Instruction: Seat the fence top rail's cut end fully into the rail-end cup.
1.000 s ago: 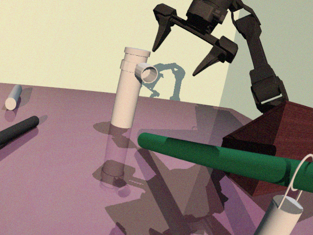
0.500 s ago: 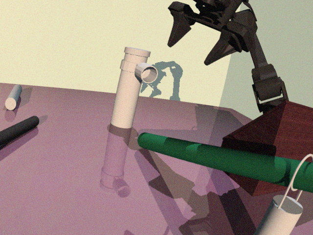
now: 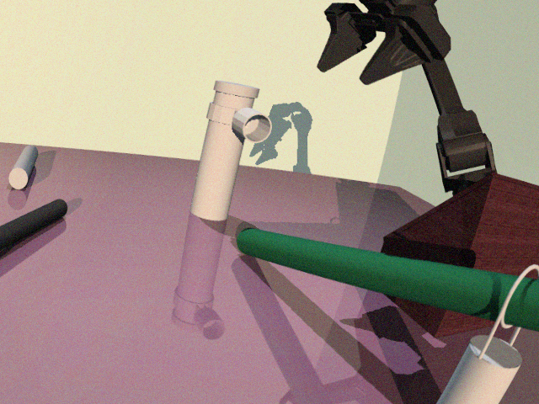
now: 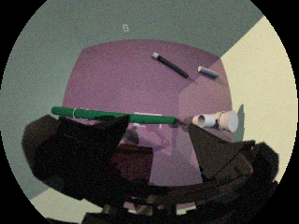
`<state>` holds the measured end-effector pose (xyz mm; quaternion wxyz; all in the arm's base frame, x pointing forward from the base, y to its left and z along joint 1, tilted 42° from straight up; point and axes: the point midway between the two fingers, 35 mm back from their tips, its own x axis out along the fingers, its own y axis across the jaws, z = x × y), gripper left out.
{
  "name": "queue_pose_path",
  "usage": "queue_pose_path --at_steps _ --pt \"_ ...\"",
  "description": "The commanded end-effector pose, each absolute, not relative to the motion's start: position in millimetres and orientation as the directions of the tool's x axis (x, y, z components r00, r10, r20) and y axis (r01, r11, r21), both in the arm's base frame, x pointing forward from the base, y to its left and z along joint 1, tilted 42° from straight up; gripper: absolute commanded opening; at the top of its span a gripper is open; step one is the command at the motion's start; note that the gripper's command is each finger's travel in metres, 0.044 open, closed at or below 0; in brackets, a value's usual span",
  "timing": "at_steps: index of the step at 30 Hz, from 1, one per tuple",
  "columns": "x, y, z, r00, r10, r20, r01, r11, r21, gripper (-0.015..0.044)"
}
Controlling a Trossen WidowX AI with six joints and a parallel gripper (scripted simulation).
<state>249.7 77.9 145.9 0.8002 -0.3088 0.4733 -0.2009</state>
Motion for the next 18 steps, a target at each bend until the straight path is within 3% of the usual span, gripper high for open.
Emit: queue_pose_path --at_steps 1,9,14,18 --pt "250 88 149 0.492 -0.624 -0.607 0.138 0.744 -0.653 0.044" --pt "251 86 146 0.476 -0.63 -0.613 0.181 0.753 -0.633 0.044" --pt "258 70 119 0.348 -0.665 -0.66 0.497 0.728 -0.472 0.044" --pt "263 53 90 0.205 -0.68 -0.704 0.8 0.531 -0.28 0.044"
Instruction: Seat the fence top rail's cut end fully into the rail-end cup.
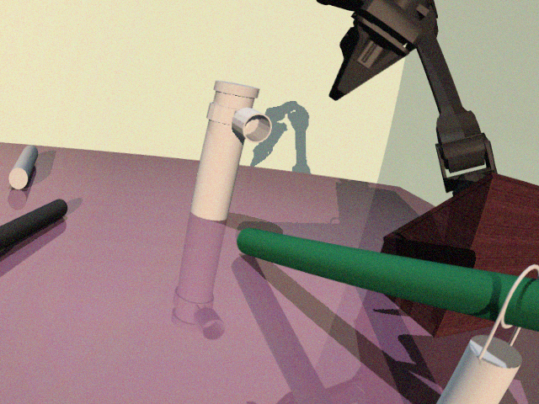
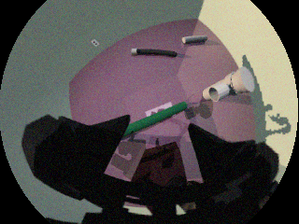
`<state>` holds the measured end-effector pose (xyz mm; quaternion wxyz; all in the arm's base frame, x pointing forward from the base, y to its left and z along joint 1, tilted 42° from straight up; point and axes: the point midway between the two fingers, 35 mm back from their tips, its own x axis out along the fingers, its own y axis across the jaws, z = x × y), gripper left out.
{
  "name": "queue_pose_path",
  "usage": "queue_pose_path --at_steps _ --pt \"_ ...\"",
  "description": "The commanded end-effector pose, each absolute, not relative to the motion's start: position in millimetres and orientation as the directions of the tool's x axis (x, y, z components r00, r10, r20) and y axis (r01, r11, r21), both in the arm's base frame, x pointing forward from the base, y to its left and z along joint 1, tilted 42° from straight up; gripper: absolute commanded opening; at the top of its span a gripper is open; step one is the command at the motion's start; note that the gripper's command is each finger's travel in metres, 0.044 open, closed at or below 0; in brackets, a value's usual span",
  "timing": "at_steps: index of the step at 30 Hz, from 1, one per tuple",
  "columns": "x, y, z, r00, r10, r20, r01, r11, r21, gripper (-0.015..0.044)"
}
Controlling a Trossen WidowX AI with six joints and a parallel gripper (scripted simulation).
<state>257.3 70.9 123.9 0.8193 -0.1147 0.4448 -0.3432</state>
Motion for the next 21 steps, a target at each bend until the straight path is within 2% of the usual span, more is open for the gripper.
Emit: queue_pose_path --at_steps 1,6,21 --pt "264 49 82 0.168 -0.68 -0.714 0.859 0.456 -0.233 0.044" --pt "264 29 51 0.008 -0.662 -0.75 0.997 0.059 -0.041 0.044" --pt "264 28 50 0.002 -0.66 -0.751 0.998 0.043 -0.035 0.044"
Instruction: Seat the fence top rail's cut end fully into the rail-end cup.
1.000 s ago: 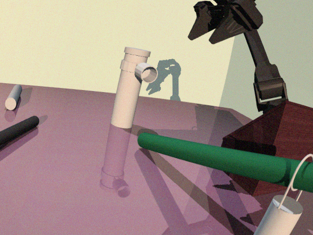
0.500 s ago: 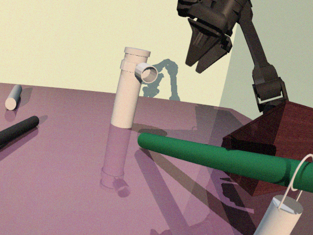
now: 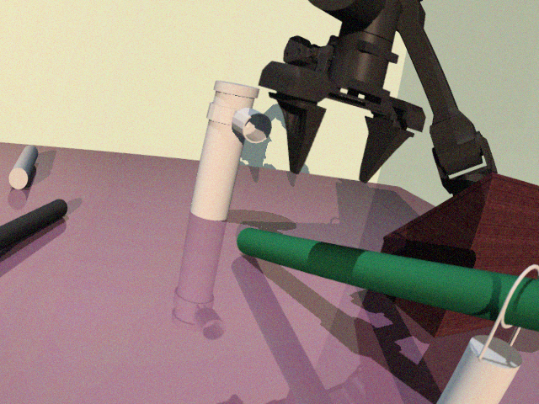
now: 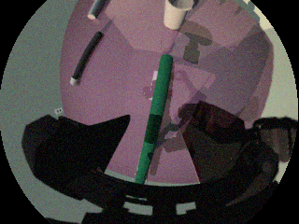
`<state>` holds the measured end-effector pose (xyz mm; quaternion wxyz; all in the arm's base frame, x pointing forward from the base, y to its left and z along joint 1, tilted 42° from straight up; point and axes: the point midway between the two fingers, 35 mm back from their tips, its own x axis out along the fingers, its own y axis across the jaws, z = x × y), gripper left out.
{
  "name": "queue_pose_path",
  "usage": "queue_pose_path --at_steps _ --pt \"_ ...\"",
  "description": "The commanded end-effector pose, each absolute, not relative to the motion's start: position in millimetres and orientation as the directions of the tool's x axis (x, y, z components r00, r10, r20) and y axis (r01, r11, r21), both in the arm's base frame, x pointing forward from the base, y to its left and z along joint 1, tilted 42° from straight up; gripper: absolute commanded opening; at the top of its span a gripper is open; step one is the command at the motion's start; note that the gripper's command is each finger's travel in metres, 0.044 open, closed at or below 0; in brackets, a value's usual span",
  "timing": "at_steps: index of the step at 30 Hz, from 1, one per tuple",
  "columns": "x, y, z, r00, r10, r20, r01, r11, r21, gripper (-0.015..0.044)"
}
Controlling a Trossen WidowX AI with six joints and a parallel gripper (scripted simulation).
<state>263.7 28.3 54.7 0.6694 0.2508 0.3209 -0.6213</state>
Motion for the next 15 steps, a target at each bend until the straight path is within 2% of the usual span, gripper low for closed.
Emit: queue_pose_path --at_steps 1,15 --pt "264 28 50 0.002 -0.66 -0.751 0.998 0.043 -0.035 0.044" --pt "264 5 24 0.003 -0.661 -0.75 0.998 0.043 -0.034 0.044"
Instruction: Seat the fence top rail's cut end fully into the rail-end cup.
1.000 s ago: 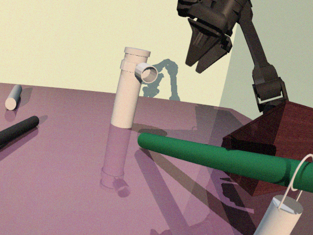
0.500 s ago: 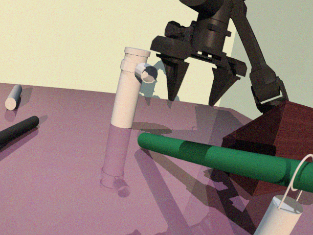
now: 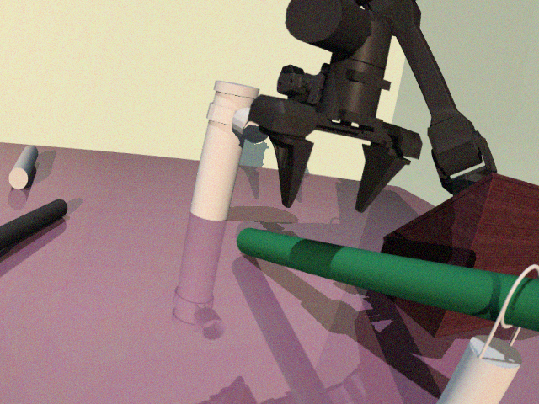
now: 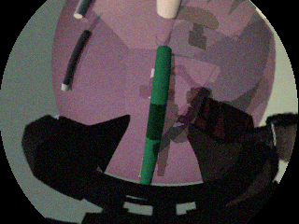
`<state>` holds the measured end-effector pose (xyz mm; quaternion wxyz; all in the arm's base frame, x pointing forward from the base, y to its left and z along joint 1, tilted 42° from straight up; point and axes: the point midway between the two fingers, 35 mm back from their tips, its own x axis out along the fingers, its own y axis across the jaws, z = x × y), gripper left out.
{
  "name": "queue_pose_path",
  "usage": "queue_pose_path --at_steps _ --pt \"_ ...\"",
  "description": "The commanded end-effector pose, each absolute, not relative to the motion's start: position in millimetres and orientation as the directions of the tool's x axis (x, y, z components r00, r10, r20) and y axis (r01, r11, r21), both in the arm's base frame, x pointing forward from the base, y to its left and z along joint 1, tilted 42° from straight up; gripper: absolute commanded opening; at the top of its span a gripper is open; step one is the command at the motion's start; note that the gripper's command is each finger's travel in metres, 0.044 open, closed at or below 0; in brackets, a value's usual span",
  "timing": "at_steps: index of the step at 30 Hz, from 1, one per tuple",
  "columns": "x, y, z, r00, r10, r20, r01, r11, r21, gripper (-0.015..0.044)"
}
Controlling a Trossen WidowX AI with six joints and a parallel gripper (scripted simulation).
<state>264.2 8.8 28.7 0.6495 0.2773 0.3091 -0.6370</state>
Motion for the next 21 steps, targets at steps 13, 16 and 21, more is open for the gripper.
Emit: queue_pose_path --at_steps 13,16,21 --pt "265 -8 9 0.003 -0.661 -0.75 0.999 0.043 -0.034 0.044" --pt "265 -11 6 0.003 -0.661 -0.75 0.998 0.043 -0.034 0.044" --pt "266 -16 -1 0.003 -0.661 -0.751 0.998 0.043 -0.034 0.044"
